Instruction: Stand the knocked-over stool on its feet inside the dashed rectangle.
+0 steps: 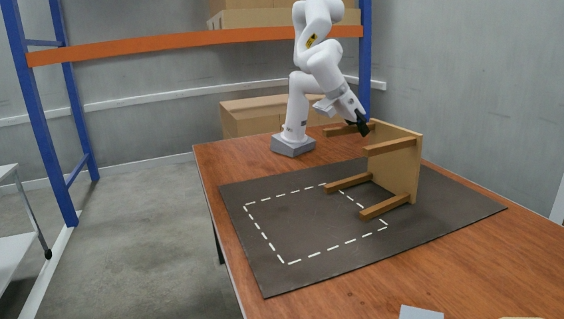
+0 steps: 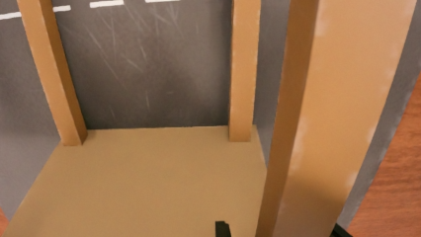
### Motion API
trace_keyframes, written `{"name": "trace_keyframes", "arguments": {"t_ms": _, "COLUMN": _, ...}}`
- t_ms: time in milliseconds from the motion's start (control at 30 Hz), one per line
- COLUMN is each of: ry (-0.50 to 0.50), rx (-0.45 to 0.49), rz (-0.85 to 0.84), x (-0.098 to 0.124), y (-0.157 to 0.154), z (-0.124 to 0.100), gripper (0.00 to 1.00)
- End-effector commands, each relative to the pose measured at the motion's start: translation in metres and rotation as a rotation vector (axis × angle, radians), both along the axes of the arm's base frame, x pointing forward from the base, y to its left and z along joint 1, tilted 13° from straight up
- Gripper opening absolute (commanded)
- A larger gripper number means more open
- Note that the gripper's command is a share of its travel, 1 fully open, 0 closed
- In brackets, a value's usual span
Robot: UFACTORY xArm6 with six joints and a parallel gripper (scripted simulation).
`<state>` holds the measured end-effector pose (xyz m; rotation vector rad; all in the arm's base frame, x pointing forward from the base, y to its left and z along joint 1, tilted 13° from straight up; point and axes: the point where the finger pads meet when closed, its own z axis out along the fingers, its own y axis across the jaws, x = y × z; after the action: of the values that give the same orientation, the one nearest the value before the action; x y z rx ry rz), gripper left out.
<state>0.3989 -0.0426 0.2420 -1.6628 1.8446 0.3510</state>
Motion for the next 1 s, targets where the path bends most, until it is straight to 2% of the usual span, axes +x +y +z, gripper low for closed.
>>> {"name": "trace_keyframes", "arguments": {"t_ms": 0, "ry": -0.004, "rx": -0.002, "rz": 0.000, "x": 0.001, "y": 0.000, "z": 0.001, "gripper": 0.53}}
{"name": "trace_keyframes", "arguments": {"t_ms": 333, "ry": -0.004, "rx": -0.002, "rz": 0.000, "x": -0.001, "y": -0.005, "z": 0.007, "gripper": 0.53}}
{"name": "trace_keyframes", "arguments": {"t_ms": 767, "ry": -0.004, "rx": -0.002, "rz": 0.000, "x": -0.013, "y": -0.030, "z": 0.041, "gripper": 0.53}}
{"name": "trace_keyframes", "arguments": {"t_ms": 967, "ry": -0.004, "rx": -0.002, "rz": 0.000, "x": -0.015, "y": -0.035, "z": 0.048, "gripper": 0.53}}
